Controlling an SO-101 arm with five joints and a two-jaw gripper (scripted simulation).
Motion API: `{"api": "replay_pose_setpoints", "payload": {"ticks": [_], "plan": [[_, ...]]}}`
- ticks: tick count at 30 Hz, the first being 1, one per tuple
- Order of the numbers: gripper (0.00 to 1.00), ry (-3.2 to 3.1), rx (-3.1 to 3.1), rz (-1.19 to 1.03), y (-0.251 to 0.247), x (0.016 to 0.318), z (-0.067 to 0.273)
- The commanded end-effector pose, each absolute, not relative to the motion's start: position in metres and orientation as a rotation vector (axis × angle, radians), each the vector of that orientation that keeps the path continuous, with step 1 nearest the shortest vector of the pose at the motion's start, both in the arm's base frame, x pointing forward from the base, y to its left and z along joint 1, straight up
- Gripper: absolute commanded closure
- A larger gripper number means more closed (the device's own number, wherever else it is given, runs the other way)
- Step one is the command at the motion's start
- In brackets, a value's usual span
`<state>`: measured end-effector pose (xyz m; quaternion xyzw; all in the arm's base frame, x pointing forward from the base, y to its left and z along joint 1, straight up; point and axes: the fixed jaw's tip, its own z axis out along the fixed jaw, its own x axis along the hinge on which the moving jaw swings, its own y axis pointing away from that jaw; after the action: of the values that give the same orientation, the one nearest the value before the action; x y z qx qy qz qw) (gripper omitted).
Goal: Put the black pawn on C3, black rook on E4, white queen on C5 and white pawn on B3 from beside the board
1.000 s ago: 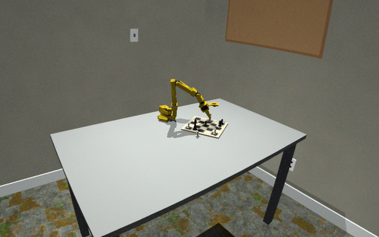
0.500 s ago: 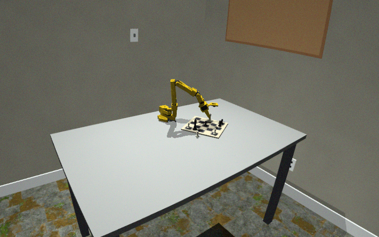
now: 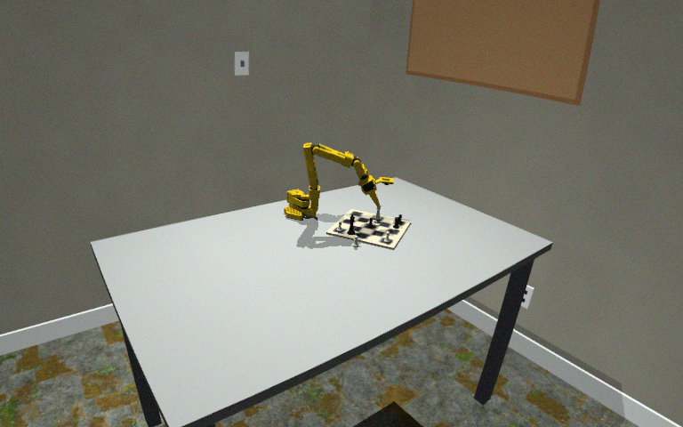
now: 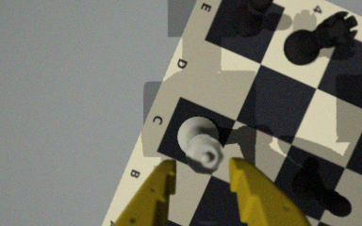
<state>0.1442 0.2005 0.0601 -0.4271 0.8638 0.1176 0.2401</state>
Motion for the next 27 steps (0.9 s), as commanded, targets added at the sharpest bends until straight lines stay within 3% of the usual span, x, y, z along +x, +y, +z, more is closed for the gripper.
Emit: {"api": "replay_pose_setpoints", "payload": {"ticks": [1, 27], "plan": [[0.88, 2.364, -1.152, 0.329, 0.200, 0.145, 0.075], [0.88, 2.364, -1.151, 0.329, 0.200, 0.145, 0.102]]}}
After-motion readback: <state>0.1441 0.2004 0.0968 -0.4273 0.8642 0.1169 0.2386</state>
